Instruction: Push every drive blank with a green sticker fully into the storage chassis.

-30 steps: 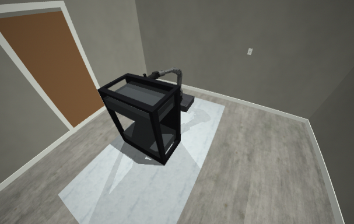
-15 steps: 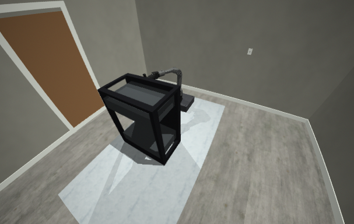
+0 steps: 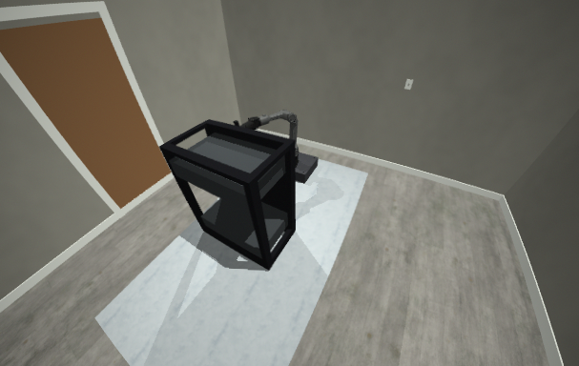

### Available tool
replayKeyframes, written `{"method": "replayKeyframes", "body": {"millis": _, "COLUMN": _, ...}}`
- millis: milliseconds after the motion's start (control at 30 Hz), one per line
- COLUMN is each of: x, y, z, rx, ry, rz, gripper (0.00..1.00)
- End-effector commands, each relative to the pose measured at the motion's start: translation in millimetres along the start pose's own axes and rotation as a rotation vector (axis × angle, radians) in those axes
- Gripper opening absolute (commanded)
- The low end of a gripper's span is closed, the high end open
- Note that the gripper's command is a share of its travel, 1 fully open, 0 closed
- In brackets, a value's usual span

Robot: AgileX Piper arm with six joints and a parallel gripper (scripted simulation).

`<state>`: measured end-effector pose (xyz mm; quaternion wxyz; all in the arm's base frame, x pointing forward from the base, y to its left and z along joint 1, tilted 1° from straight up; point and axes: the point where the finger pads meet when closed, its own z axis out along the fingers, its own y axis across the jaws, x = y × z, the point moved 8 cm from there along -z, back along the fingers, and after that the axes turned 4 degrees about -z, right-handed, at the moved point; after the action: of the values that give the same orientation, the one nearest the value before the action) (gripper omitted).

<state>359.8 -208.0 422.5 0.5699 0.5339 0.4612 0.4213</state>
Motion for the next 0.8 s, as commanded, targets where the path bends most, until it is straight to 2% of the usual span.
{"method": "replayKeyframes", "body": {"millis": 0, "x": -0.8, "y": -7.3, "z": 5.2, "rx": 0.016, "ry": 0.0, "rz": 0.005, "gripper": 0.0}}
{"method": "replayKeyframes", "body": {"millis": 600, "x": -0.7, "y": -7.4, "z": 5.7, "rx": 0.016, "ry": 0.0, "rz": 0.005, "gripper": 0.0}}
{"method": "replayKeyframes", "body": {"millis": 767, "x": -0.7, "y": -7.2, "z": -5.3, "rx": 0.016, "ry": 0.0, "rz": 0.005, "gripper": 0.0}}
